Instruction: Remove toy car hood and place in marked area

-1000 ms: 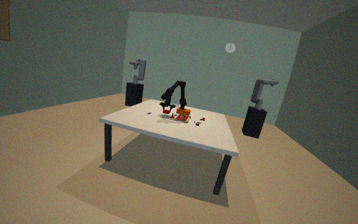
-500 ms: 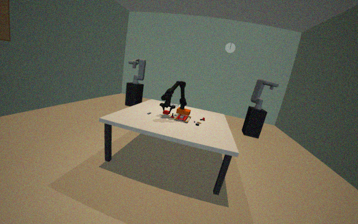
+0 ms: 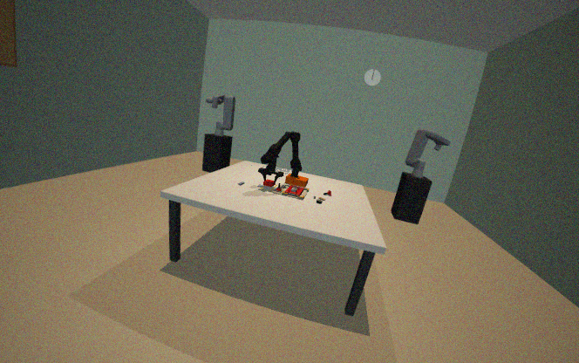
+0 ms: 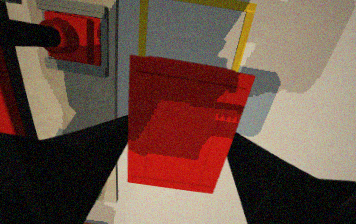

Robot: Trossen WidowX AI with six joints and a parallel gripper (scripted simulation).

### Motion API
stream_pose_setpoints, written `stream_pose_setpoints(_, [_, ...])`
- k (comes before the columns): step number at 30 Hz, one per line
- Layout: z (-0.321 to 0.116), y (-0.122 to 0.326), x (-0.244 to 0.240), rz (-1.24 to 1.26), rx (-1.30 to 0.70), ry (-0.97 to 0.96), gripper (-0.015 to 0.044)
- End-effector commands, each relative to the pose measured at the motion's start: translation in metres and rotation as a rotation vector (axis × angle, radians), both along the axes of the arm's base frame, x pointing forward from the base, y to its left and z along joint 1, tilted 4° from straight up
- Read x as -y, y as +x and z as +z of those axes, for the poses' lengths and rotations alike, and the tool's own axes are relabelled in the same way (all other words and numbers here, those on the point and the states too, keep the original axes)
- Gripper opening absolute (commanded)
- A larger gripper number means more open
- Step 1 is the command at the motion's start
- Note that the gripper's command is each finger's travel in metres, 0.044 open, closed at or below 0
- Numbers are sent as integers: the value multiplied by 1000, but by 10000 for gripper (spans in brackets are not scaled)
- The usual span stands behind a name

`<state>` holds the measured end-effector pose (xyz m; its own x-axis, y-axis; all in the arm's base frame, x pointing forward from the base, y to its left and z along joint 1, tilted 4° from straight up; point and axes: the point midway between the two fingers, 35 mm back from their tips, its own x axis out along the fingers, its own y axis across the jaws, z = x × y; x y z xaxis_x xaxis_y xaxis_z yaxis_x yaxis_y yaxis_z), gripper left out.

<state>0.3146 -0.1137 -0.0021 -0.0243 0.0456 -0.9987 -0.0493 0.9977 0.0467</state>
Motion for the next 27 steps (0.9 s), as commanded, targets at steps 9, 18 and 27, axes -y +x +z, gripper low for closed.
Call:
stream_pose_setpoints(9, [-6,-1,0,-1,-3,-2,0])
stream_pose_setpoints(18, [-11,-1,0,-1,-3,-2,0])
stream_pose_setpoints(27, [-15,-1,0,-1,-3,-2,0])
